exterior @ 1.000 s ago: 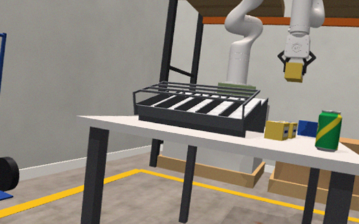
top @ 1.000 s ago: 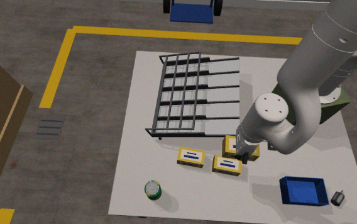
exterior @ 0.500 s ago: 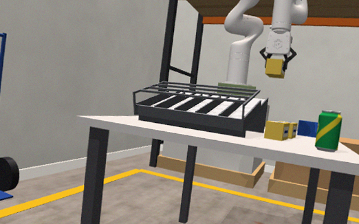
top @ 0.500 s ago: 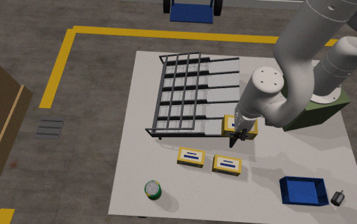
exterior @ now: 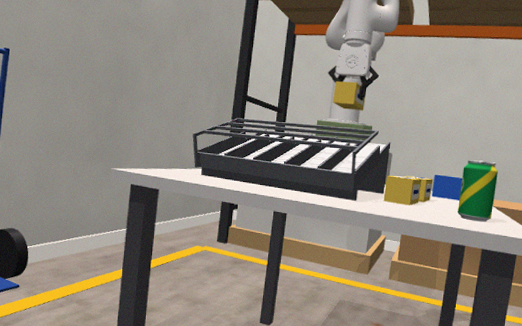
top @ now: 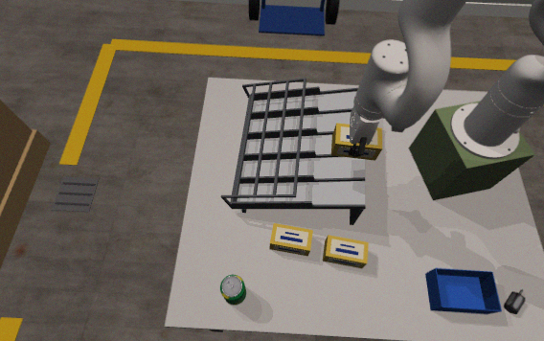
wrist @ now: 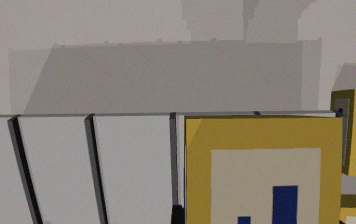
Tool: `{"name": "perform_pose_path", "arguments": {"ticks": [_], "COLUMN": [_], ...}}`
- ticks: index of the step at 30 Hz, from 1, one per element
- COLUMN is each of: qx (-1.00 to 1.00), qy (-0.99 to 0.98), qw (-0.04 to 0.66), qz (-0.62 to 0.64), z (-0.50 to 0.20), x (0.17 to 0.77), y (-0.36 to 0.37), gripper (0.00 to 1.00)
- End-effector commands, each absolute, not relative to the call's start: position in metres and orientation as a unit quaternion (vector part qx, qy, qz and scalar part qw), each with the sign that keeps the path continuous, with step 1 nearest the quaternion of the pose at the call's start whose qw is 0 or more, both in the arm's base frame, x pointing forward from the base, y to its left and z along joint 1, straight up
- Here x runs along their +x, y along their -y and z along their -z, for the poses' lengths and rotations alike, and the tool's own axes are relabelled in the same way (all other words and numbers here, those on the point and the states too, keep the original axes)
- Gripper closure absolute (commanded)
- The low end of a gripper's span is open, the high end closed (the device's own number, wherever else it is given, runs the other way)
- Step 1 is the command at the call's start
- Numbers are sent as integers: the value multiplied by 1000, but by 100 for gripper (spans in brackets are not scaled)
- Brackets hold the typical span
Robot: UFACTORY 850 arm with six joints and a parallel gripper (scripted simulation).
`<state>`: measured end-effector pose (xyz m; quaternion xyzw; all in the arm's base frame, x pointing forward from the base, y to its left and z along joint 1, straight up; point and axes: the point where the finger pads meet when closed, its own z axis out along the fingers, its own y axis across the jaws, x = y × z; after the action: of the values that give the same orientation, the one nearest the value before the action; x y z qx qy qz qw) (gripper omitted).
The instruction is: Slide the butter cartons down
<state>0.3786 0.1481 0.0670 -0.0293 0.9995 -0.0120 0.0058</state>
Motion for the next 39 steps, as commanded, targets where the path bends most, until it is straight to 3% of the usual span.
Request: {"name": "perform_pose_path", "arguments": {"ticks": [1,10,11,22,39], "qx": [-31,-31,-33,-33,-33], "qy": [-999,-999,-999,-999,-999], "qw": [4,4,4,4,4], "qz": [4,4,2,2,3], "z": [-70,-71,-72,-75,-75], "x": [398,408,419,445,444], "y": [-82,-41,10,108,110], "gripper": [100,100,100,100,100]}}
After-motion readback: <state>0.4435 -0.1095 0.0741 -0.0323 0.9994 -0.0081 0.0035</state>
